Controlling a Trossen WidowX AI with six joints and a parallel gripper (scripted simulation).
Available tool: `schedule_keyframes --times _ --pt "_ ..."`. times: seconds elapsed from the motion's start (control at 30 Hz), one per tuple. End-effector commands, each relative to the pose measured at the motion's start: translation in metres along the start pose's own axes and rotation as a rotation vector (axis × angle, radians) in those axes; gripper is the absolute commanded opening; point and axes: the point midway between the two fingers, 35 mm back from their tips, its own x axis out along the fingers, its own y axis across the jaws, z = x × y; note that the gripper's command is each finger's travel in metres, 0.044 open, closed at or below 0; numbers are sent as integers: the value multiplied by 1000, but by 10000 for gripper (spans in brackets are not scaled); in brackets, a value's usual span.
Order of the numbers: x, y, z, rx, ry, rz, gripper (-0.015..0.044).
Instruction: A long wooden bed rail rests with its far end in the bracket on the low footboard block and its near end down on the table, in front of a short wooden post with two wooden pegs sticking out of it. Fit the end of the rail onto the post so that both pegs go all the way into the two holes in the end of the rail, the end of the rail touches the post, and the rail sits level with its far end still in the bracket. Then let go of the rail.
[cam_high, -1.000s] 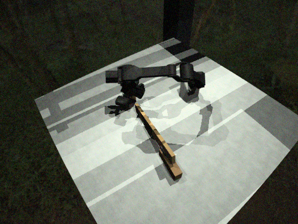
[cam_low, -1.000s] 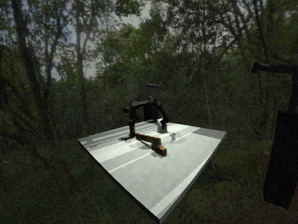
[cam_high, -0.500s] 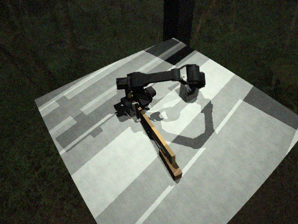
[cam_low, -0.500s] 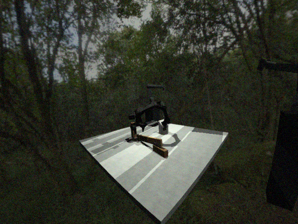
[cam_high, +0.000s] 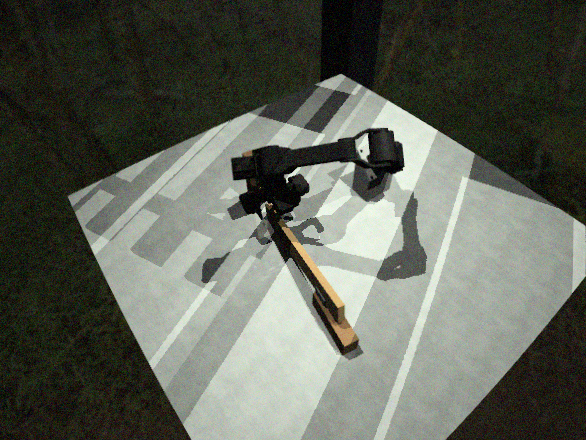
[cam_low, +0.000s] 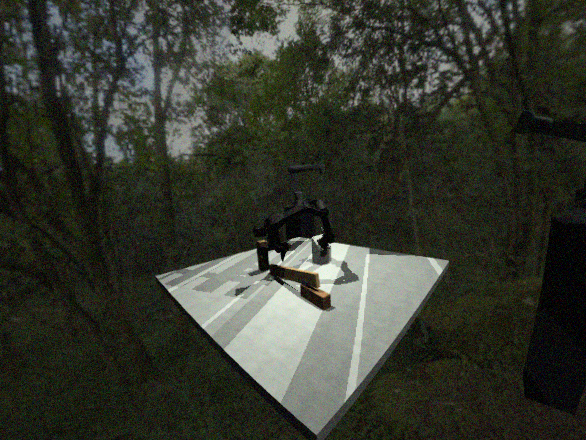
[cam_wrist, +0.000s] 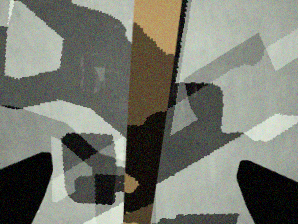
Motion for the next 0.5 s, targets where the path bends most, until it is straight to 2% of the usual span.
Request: schedule_keyframes --times 0.0,0.47 --pt "8 1 0 8 -4 1 440" --pt "31 0 0 8 -5 1 440"
